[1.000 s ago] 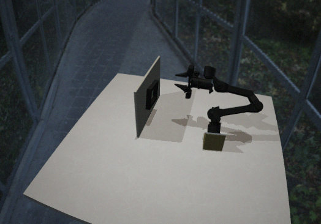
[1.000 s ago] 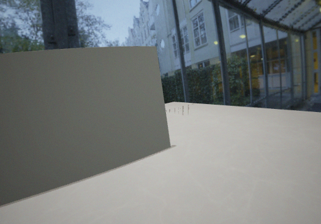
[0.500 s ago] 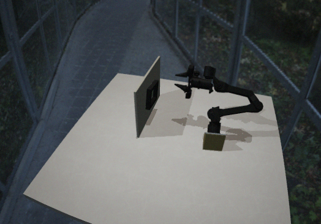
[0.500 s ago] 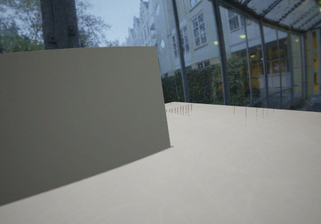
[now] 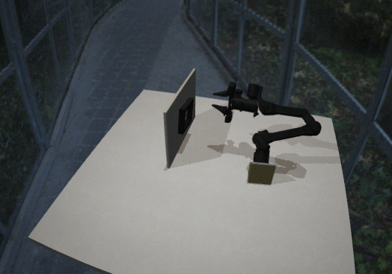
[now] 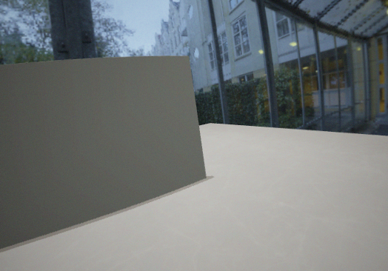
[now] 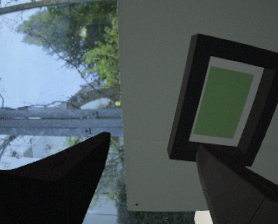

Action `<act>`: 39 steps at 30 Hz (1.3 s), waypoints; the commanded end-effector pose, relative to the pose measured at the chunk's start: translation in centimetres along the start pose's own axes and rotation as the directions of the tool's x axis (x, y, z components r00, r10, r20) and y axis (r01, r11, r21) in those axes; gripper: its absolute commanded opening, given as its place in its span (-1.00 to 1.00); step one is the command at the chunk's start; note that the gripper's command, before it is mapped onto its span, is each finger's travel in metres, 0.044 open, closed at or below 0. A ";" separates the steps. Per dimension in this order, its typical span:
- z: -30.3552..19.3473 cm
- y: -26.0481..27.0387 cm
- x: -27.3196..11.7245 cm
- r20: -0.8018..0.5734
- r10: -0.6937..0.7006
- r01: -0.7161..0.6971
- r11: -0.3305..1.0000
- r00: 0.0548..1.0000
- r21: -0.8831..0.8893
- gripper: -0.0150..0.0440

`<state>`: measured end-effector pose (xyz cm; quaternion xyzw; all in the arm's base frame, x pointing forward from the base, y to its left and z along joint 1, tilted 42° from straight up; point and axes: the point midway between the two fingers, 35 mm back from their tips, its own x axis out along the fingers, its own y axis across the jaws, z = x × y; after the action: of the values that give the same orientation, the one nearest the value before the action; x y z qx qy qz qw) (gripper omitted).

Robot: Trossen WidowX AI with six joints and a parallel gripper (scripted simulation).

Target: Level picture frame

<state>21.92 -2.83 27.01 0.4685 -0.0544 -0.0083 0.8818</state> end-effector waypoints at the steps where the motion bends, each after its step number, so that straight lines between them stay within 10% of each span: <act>1: 0.1 -2.4 0.4 -0.004 -0.014 0.014 1.000 1.000 0.005 0.39; 25: 0.5 -4.5 0.6 -0.004 -0.016 0.016 1.000 1.000 0.004 0.39; 39: 0.4 -4.7 8.2 -0.002 -0.014 0.014 1.000 1.000 0.006 0.39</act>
<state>28.83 -6.46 24.04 0.4740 -0.0468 -0.0146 0.8792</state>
